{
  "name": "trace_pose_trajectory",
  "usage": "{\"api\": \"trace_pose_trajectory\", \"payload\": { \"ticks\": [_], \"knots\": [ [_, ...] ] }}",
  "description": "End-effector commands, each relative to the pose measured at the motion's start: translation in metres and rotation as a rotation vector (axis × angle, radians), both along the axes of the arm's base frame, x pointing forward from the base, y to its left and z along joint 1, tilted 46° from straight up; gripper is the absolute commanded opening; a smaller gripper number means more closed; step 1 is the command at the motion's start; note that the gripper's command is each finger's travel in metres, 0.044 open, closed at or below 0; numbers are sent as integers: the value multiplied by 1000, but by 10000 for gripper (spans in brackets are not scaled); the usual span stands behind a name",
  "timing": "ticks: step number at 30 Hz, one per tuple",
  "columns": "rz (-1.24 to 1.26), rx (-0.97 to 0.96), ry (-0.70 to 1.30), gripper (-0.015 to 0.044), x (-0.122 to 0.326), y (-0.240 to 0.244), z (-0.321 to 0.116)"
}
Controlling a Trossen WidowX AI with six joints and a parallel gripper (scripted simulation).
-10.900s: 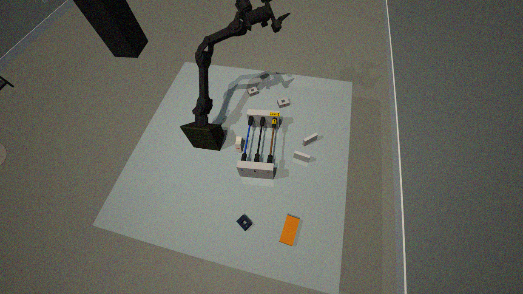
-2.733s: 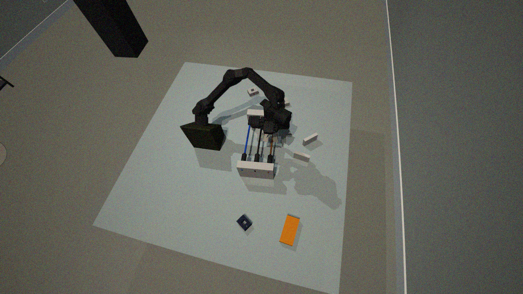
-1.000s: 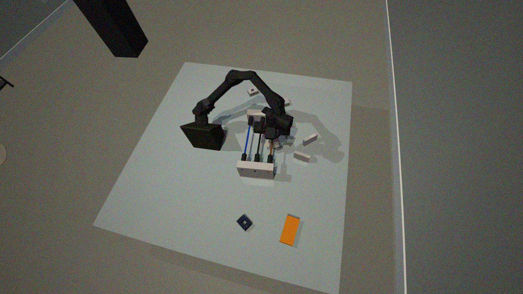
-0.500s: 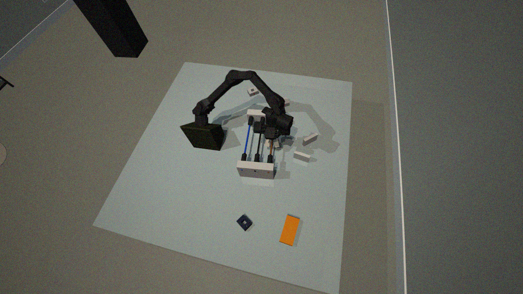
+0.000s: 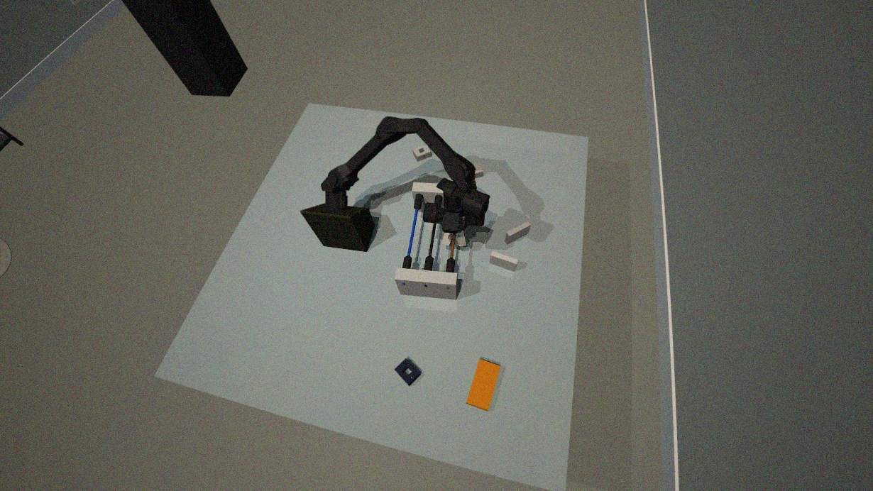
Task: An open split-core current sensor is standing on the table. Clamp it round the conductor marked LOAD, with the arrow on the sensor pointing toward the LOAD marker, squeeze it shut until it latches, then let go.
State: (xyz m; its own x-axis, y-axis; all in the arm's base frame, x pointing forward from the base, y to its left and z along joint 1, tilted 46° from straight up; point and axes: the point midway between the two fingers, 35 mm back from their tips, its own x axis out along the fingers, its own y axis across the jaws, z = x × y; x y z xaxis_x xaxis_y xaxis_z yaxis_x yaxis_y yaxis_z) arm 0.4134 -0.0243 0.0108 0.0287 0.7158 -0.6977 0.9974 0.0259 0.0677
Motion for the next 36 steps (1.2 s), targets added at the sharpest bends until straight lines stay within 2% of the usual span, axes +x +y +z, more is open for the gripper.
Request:
{"api": "trace_pose_trajectory", "payload": {
  "ticks": [1, 18, 26, 30, 36],
  "knots": [
    [1, 0, -1, 0, 0, 0, 0],
    [1, 0, -1, 440, 0, 0, 0],
    [2, 0, 0, 440, 0, 2, -1],
    [16, 6, 25, 440, 1, 30, -27],
    [17, 6, 26, 440, 0, 33, -30]
  ]
}}
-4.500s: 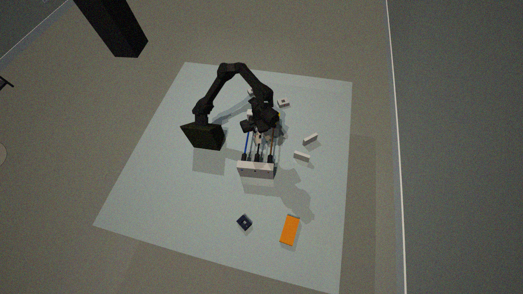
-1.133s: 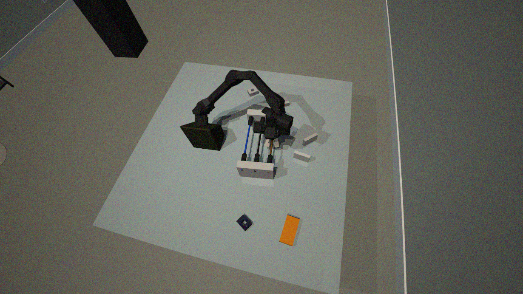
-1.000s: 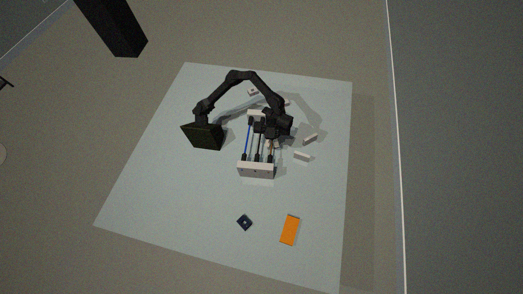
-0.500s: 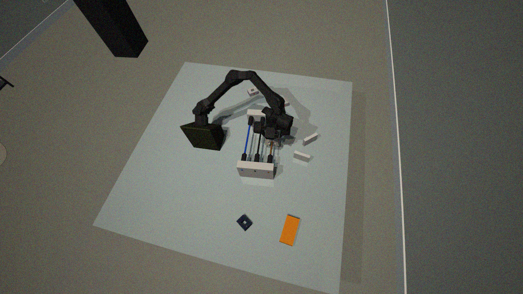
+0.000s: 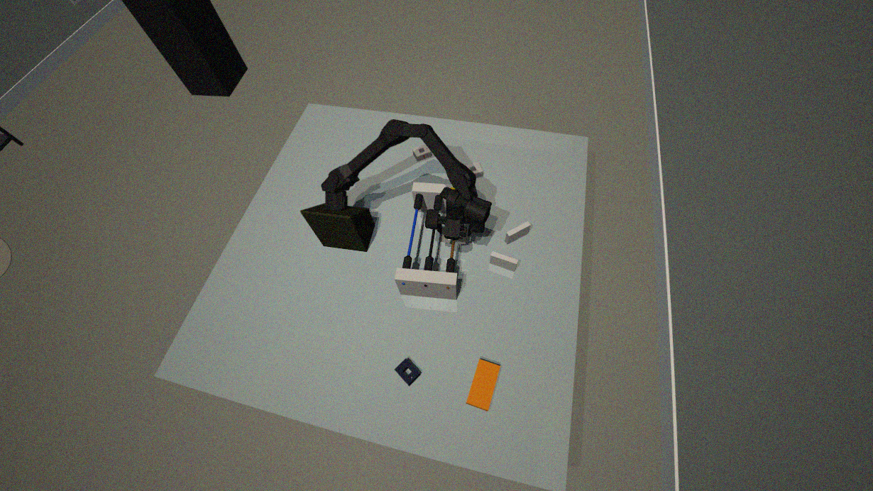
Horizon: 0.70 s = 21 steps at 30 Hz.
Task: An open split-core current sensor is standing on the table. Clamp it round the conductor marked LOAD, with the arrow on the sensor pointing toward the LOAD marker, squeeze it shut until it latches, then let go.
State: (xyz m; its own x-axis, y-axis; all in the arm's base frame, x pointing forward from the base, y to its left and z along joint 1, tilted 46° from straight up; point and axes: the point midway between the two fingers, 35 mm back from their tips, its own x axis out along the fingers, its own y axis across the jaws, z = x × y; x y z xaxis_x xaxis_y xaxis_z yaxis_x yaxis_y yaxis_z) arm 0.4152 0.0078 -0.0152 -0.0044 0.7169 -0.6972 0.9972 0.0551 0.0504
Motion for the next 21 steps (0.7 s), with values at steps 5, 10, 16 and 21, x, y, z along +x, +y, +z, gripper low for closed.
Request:
{"api": "trace_pose_trajectory", "payload": {
  "ticks": [5, 10, 16, 21],
  "knots": [
    [-12, 5, 9, 440, -1, 5, -8],
    [-12, 5, 9, 440, -1, 11, -13],
    [-12, 6, 9, 440, -1, 18, -20],
    [-12, 6, 9, 440, -1, 22, -24]
  ]
}}
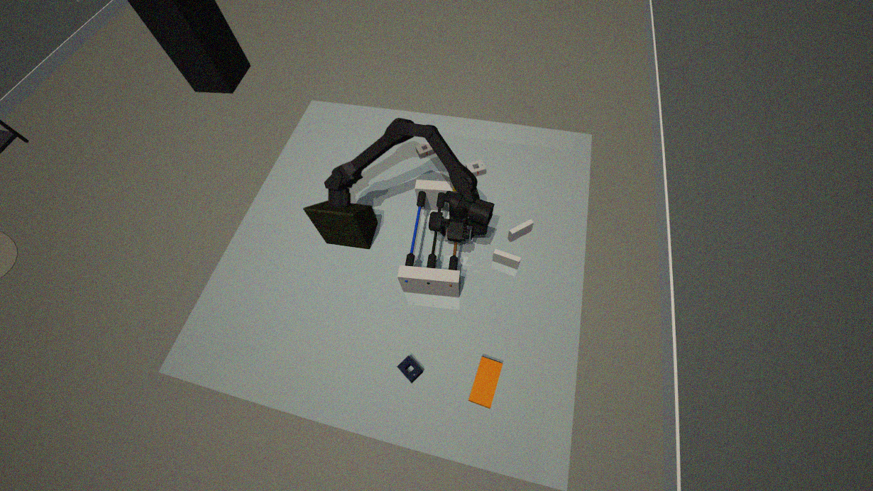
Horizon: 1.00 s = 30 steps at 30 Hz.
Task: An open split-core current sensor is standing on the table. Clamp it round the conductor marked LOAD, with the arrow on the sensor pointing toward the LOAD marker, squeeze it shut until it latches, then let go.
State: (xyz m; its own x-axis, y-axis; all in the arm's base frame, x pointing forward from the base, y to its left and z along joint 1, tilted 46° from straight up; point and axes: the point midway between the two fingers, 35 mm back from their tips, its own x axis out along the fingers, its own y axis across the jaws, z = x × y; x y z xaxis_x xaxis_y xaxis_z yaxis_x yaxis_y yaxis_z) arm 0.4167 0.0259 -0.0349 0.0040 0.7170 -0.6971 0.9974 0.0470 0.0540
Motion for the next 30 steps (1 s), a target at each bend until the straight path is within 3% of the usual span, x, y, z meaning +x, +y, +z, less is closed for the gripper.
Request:
{"api": "trace_pose_trajectory", "payload": {
  "ticks": [1, 25, 30],
  "knots": [
    [-4, 6, 13, 440, -3, 4, -4],
    [1, 0, 1, 287, 0, 2, -1],
    [1, 0, 1, 155, 0, 2, -1]
  ]
}}
